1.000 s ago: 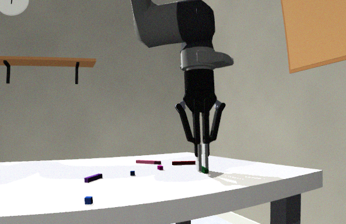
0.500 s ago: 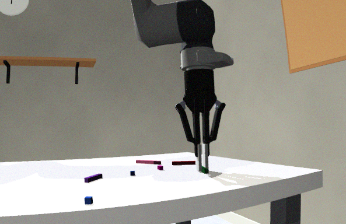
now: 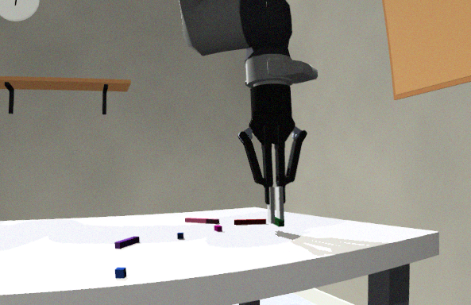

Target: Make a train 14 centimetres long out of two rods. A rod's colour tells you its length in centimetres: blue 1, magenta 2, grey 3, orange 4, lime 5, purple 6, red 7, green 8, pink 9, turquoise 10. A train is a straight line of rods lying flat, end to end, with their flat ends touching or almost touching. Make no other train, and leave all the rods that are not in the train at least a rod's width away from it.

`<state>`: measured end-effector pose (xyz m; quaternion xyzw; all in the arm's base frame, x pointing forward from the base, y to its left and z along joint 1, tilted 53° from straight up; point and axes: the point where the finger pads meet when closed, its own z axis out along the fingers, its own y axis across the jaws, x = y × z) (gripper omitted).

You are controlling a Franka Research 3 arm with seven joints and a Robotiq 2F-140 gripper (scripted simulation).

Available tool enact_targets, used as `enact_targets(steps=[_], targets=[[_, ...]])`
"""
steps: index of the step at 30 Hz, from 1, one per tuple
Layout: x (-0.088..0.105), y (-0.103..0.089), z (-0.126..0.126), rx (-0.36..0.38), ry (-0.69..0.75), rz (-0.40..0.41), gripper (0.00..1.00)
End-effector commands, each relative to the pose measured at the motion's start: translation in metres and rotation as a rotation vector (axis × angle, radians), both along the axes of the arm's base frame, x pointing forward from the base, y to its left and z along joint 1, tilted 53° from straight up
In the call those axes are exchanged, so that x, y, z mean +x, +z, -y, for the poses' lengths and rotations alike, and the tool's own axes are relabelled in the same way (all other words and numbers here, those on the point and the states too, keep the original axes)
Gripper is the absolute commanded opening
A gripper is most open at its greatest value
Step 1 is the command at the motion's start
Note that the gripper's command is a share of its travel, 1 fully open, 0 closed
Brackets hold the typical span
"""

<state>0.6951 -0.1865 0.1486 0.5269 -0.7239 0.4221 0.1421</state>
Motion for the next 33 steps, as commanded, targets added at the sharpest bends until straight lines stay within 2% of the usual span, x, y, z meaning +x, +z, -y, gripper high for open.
enact_targets(steps=[1,9,23,25,27,29,31,33], targets=[[-0.006,0.016,-0.022,0.0,0.0,-0.001,0.12],[-0.017,0.046,-0.059,0.0,0.0,-0.001,0.12],[-0.021,0.046,-0.063,0.001,-0.003,0.003,0.12],[-0.034,0.037,-0.066,0.007,-0.024,0.026,0.12],[-0.061,0.019,-0.072,0.02,-0.063,0.072,0.12],[-0.061,0.019,-0.072,0.02,-0.063,0.072,0.12],[-0.092,-0.001,-0.078,0.034,-0.105,0.123,0.12],[-0.096,-0.003,-0.078,0.036,-0.109,0.129,0.12]])
